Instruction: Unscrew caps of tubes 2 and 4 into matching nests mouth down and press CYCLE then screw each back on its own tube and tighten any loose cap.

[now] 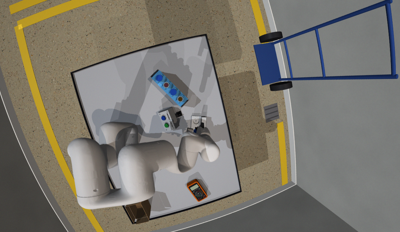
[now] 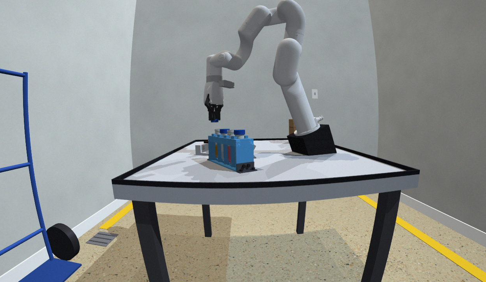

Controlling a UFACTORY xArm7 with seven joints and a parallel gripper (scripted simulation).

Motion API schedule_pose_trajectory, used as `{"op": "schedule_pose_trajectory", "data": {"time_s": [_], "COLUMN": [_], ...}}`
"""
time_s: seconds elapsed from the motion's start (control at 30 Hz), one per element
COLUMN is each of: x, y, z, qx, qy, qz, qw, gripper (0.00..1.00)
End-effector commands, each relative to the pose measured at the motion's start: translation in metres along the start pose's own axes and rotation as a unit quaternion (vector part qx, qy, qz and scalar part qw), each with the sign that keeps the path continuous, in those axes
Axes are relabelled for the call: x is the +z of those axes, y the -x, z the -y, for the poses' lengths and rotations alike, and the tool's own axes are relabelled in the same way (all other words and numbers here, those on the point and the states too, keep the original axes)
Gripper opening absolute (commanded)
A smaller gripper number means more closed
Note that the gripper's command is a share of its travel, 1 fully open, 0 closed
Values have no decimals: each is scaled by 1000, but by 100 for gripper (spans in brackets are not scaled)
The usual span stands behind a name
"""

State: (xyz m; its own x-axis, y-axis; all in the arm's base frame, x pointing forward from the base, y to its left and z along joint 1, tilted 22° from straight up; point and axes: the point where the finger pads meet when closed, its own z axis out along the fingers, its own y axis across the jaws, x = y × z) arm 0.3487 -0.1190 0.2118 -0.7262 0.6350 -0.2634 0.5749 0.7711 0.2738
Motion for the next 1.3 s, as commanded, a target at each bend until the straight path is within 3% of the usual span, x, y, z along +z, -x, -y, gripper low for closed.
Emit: {"op": "schedule_pose_trajectory", "data": {"time_s": [0.0, 0.8, 1.27], "x": [-2, 0, 1], "y": [-24, -106, -166], "z": [-25, -104, -162], "qx": [35, 35, 35], "qy": [-7, -7, -7], "qz": [6, 5, 5], "qw": [999, 999, 999], "gripper": [0, 0, 0]}}
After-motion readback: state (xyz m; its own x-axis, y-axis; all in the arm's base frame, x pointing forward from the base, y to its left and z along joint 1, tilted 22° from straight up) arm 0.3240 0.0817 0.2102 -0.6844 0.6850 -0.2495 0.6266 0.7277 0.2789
